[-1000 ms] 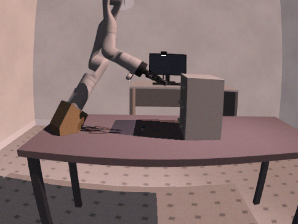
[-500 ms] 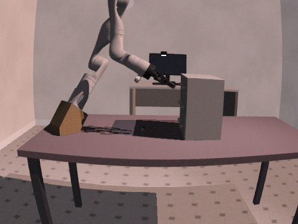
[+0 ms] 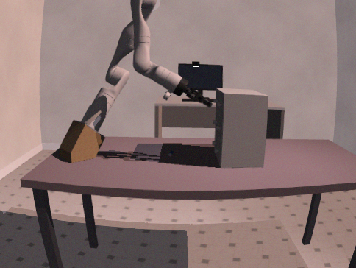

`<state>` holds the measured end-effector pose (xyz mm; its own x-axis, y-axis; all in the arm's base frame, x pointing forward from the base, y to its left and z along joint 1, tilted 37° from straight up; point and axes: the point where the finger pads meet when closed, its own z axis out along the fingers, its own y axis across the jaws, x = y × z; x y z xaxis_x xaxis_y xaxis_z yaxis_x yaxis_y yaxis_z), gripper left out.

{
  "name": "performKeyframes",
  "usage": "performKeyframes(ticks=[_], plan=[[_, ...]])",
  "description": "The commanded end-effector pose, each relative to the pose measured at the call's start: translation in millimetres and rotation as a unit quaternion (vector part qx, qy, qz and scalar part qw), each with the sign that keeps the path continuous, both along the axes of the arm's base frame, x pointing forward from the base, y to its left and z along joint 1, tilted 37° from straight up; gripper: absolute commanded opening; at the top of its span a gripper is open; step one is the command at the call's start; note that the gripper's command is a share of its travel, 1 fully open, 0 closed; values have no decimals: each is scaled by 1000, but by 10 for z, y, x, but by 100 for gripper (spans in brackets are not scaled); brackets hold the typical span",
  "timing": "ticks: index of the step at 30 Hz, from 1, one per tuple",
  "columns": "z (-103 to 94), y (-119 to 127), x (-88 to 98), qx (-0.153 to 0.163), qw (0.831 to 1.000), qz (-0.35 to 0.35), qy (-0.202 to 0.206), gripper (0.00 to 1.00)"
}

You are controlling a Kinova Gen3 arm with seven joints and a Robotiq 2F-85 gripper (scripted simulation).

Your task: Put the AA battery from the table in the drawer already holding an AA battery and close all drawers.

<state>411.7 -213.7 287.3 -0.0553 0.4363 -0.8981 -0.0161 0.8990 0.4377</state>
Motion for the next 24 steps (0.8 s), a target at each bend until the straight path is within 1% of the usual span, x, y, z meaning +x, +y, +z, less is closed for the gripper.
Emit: performKeyframes(ticks=[1, 18, 24], plan=[[3, -2, 0, 0, 1000, 0, 0, 33], [4, -3, 2, 0, 1000, 0, 0, 33], [17, -9, 31, 0, 1000, 0, 0, 33]])
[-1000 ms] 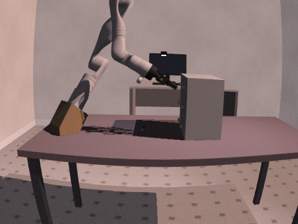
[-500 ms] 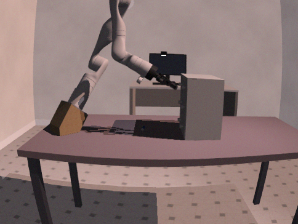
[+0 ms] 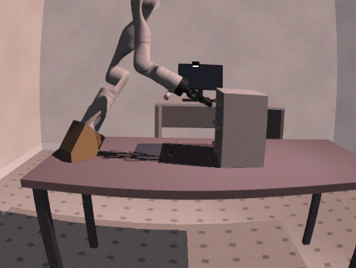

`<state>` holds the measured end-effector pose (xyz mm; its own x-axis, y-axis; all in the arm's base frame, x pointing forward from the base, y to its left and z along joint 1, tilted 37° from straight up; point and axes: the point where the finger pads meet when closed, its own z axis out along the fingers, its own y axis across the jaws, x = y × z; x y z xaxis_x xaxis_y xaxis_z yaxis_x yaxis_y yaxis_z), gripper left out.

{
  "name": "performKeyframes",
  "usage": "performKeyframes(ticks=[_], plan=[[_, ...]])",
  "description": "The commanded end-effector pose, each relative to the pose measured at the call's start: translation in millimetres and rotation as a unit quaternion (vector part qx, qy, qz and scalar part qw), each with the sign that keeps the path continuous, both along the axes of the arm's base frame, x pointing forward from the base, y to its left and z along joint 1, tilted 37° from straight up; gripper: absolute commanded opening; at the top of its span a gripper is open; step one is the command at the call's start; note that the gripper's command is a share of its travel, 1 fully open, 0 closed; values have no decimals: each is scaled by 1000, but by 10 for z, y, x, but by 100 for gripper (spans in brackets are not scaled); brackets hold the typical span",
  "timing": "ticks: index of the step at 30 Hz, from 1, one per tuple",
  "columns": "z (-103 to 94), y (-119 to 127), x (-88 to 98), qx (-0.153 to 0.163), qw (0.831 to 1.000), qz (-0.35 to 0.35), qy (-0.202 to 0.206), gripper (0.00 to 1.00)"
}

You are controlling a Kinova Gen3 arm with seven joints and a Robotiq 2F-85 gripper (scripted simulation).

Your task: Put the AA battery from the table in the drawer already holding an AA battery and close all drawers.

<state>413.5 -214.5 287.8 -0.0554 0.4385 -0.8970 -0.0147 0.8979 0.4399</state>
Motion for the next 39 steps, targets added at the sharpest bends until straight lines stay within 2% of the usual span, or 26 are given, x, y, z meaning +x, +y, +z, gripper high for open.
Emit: performKeyframes(ticks=[1, 22, 39], plan=[[16, -3, 22, -1, 1000, 0, -1, 33], [134, -56, 277, -1, 1000, 0, -1, 33], [142, -59, 295, -1, 1000, 0, -1, 33]])
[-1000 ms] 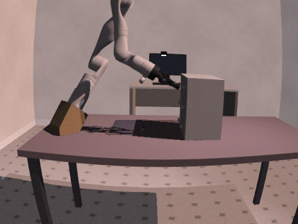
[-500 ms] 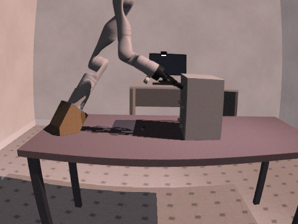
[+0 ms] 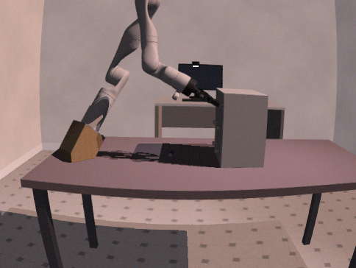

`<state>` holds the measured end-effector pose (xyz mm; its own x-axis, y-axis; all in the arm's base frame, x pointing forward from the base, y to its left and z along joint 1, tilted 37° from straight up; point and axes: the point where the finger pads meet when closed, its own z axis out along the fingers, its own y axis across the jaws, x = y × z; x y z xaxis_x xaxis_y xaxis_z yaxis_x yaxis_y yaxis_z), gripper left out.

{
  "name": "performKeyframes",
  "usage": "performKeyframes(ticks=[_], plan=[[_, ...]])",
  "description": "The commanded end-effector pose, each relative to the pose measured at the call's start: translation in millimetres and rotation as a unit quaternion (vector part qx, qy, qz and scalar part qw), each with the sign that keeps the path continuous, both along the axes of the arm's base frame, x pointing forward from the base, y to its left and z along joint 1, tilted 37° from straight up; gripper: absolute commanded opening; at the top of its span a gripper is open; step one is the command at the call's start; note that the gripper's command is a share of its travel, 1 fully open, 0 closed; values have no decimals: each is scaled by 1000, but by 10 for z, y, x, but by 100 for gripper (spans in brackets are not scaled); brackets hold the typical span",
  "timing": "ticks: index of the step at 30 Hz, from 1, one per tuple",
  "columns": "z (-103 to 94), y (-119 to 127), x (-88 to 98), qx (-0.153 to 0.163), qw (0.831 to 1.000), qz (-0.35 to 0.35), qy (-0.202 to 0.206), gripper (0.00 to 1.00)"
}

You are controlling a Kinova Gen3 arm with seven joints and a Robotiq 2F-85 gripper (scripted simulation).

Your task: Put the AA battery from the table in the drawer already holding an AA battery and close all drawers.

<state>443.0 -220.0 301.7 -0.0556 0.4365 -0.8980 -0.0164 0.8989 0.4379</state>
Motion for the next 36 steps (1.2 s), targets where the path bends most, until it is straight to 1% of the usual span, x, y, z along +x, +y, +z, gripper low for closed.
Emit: performKeyframes(ticks=[1, 12, 13, 36], plan=[[4, -4, -1, 0, 1000, 0, 0, 33], [4, -4, -1, 0, 1000, 0, 0, 33], [4, -4, -1, 0, 1000, 0, 0, 13], [3, -4, -1, 0, 1000, 0, 0, 13]])
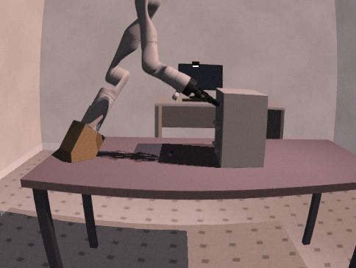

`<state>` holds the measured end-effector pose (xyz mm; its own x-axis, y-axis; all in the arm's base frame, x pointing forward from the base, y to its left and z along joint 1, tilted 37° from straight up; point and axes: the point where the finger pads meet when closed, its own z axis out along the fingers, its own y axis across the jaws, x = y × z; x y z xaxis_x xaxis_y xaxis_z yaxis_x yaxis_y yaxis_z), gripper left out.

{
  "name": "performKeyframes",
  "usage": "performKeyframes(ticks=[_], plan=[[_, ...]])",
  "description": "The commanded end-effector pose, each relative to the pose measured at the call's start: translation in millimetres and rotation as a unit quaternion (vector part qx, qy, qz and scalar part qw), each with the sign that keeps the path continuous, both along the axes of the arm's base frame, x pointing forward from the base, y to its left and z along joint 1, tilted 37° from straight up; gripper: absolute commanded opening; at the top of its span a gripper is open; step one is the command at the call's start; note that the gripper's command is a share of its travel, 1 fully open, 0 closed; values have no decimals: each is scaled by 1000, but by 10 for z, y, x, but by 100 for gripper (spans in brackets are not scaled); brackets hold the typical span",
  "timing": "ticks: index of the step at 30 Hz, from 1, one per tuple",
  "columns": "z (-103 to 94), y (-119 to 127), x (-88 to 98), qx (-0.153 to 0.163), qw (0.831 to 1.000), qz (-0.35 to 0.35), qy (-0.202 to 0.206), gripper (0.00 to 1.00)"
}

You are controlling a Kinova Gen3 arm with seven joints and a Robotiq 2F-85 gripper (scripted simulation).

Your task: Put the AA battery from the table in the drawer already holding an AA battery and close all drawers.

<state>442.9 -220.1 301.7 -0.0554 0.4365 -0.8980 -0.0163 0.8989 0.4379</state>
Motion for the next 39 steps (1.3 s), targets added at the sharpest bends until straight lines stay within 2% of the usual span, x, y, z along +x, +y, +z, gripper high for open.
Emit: performKeyframes(ticks=[1, 19, 39], plan=[[3, -4, -1, 0, 1000, 0, 0, 13], [-20, 7, -50, 0, 1000, 0, 0, 13], [-107, 46, -239, 0, 1000, 0, 0, 13]])
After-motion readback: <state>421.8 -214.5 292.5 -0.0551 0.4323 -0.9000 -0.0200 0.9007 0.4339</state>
